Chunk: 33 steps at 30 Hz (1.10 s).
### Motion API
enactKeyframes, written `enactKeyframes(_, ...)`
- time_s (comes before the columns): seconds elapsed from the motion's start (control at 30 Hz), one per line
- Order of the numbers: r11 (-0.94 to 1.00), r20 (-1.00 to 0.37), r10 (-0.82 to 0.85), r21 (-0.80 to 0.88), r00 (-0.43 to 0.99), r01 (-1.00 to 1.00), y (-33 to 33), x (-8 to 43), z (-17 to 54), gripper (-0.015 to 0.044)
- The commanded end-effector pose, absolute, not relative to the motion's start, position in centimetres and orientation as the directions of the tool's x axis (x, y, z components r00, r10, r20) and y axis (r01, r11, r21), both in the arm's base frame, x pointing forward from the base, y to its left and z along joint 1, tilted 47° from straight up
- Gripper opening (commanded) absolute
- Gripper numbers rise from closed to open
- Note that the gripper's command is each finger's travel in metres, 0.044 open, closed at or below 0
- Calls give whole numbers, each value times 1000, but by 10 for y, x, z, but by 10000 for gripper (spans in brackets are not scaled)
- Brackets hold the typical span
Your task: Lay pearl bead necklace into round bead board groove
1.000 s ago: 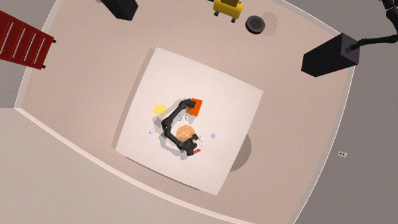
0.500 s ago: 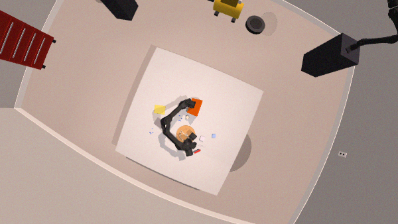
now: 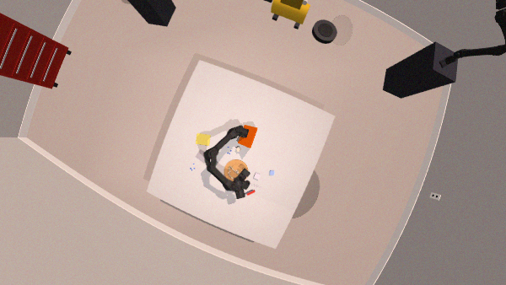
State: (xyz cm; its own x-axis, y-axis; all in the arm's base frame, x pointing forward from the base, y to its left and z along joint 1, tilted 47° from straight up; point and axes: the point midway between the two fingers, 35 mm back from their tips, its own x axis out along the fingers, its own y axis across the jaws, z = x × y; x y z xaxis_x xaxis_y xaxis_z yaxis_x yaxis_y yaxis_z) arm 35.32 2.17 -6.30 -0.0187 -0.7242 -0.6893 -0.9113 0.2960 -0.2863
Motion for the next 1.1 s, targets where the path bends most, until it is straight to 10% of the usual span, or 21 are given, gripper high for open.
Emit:
enactKeyframes(0.0,295,-687,-727,-283,-22,-913,16,352,-67,120)
enactKeyframes(0.7,295,-683,-730,-276,-30,-915,-3,349,-83,120)
enactKeyframes(0.87,299,-687,-726,-279,-28,-913,-1,351,-82,0)
enactKeyframes(1.07,299,-687,-726,-279,-28,-913,-1,351,-82,0)
